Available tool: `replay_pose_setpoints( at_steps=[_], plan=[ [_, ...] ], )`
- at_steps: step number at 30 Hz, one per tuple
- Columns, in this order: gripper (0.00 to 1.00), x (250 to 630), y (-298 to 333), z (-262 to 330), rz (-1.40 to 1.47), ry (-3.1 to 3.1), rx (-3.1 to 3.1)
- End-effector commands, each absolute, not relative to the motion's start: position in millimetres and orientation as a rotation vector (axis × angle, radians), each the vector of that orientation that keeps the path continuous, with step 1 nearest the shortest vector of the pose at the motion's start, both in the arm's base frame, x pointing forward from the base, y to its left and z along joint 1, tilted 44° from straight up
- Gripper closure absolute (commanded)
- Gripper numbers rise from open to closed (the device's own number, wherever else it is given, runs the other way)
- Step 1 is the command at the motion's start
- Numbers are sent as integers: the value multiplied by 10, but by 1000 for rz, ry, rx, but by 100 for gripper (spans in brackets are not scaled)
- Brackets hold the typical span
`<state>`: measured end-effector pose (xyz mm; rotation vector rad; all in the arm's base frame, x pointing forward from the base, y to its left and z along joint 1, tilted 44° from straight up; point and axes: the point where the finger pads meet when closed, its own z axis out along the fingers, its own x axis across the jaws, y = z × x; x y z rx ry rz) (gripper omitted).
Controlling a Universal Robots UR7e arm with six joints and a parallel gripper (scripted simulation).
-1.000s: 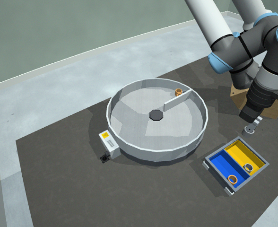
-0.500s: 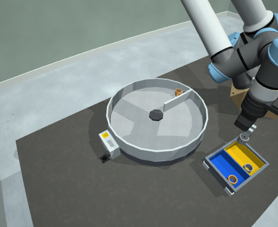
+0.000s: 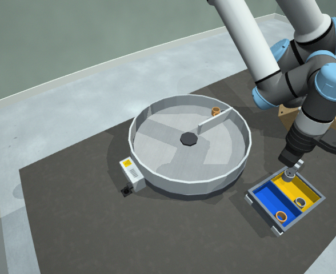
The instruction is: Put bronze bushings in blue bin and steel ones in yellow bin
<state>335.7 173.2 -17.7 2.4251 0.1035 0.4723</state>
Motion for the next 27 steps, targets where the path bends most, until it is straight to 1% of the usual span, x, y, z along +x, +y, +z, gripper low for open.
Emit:
replay_pose_setpoints(
  at_steps=[1,27],
  plan=[
    [100,3418,1651,-286,477,106,2427],
    [100,3463,1590,-380,477,106,2427]
  ],
)
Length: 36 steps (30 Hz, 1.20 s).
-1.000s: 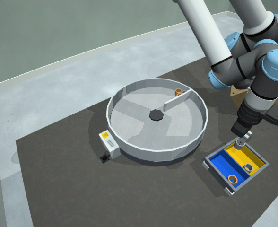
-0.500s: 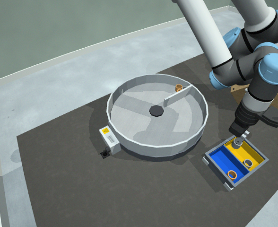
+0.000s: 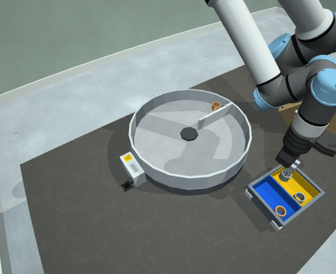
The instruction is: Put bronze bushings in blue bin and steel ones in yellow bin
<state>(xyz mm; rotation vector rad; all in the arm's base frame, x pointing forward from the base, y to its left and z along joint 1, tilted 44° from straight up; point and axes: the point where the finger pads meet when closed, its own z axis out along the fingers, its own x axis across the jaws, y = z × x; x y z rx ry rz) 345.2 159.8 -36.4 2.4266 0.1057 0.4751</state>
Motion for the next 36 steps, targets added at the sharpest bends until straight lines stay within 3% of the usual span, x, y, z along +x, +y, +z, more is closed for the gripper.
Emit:
replay_pose_setpoints(
  at_steps=[1,36],
  plan=[
    [100,3463,1590,-380,477,106,2427],
    [100,3528,1484,-509,477,106,2427]
  ],
)
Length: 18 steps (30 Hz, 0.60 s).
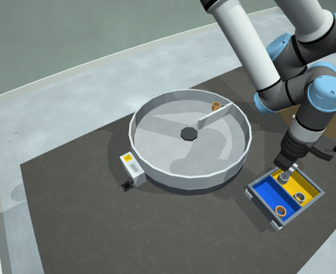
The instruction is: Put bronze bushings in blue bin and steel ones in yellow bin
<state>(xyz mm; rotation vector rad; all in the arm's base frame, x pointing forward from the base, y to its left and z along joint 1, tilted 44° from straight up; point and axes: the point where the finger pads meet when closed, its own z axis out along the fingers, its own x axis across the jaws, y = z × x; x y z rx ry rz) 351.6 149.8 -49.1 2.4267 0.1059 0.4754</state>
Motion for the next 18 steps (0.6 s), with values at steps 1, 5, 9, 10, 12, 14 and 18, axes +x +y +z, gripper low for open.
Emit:
replay_pose_setpoints(
  at_steps=[1,5,9,10,12,14,18],
  plan=[
    [100,3528,1484,-509,477,106,2427],
    [100,3532,1477,-518,477,106,2427],
    [100,3550,1448,-553,477,106,2427],
    [100,3550,1448,-553,477,106,2427],
    [100,3550,1448,-553,477,106,2427],
    [100,3550,1448,-553,477,106,2427],
    [100,3550,1448,-553,477,106,2427]
  ],
)
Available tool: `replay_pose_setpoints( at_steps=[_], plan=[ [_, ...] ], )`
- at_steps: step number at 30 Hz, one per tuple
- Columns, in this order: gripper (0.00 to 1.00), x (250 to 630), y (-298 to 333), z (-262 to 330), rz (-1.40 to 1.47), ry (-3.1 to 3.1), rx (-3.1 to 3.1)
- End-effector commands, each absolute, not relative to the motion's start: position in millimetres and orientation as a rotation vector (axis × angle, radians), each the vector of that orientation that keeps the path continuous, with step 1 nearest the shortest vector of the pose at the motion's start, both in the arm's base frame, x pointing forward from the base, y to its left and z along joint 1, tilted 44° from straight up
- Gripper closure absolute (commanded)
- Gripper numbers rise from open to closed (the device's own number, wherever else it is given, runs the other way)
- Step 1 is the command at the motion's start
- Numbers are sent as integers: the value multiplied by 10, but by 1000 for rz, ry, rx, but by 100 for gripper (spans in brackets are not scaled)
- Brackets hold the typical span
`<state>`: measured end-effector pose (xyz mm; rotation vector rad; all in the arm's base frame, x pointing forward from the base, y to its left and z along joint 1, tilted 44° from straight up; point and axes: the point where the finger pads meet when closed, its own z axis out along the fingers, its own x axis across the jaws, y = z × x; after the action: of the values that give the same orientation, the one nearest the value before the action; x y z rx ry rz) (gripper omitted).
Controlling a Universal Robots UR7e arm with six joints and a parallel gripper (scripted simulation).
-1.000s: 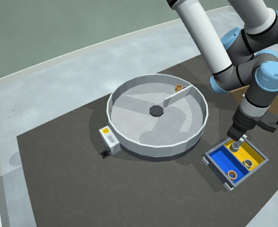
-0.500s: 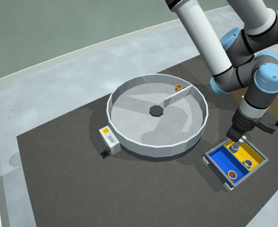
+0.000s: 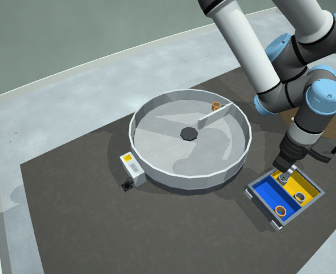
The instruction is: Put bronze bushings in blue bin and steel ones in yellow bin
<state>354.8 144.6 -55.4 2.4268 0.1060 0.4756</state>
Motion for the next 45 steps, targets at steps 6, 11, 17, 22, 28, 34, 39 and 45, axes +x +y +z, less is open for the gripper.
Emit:
replay_pose_setpoints(
  at_steps=[6,11,17,22,28,34,39,45],
  plan=[
    [100,3563,1427,-579,477,106,2427],
    [100,3572,1413,-596,477,106,2427],
    [100,3593,1377,-640,477,106,2427],
    [100,3593,1377,-640,477,106,2427],
    [100,3593,1377,-639,477,106,2427],
    [100,3593,1377,-640,477,106,2427],
    [58,3593,1377,-639,477,106,2427],
    [58,3593,1377,-639,477,106,2427]
  ],
)
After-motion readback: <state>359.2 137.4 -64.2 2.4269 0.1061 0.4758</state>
